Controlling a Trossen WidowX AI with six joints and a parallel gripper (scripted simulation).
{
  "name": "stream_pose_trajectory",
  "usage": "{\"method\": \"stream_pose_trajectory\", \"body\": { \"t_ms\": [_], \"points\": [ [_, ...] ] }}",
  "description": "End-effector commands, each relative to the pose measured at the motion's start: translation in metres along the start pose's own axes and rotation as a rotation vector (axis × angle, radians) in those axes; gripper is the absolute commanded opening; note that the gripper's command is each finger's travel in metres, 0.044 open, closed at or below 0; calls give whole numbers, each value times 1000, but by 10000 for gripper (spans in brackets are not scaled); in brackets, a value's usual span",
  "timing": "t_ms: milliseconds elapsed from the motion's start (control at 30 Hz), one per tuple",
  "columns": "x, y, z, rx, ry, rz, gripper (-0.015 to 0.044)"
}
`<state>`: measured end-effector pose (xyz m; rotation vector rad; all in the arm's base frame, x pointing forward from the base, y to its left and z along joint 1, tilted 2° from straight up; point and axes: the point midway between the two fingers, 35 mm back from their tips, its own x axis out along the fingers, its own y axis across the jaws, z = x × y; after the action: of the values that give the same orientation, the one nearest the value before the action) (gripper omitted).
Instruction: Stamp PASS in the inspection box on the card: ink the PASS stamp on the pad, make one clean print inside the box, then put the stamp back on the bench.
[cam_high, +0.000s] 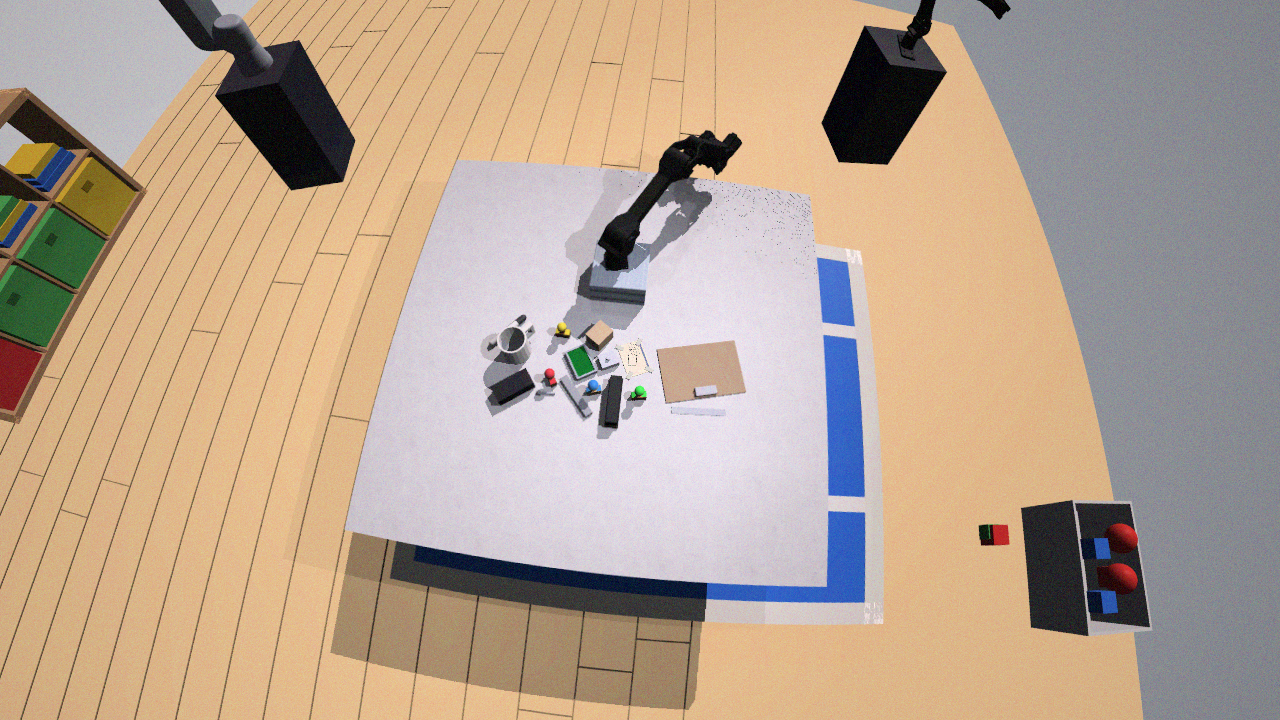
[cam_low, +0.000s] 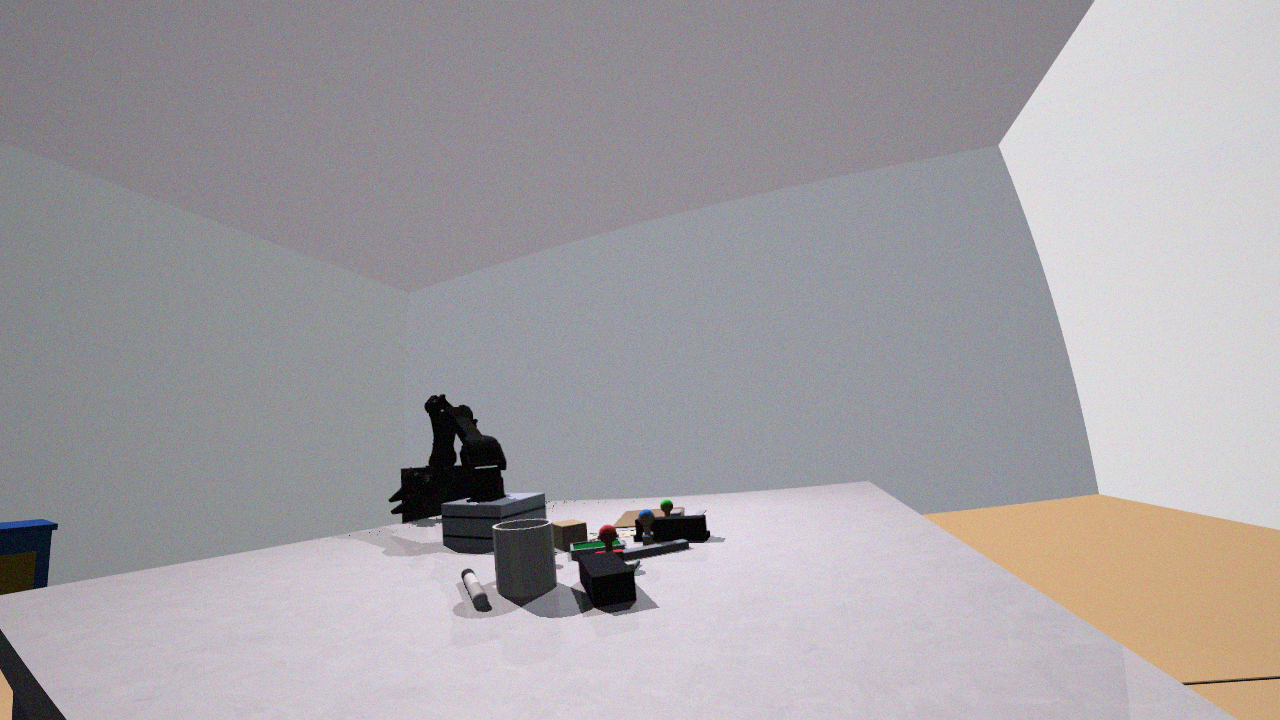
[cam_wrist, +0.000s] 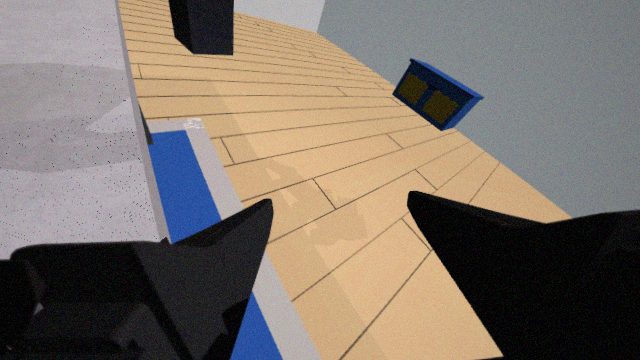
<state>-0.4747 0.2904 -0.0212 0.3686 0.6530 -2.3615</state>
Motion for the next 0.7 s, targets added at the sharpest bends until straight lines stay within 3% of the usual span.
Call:
{"method": "stream_pose_trajectory", "body": {
  "t_ms": [0, 333, 367, 567, 667],
  "points": [
    [-1, -1, 2, 0, 0, 0, 400],
    [-10, -8, 20, 0, 0, 0, 400],
    [-12, -7, 16, 10, 5, -3, 374],
    [-97, -15, -29, 209, 135, -135, 216],
    [-144, -13, -51, 319, 197, -208, 213]
  ]
}}
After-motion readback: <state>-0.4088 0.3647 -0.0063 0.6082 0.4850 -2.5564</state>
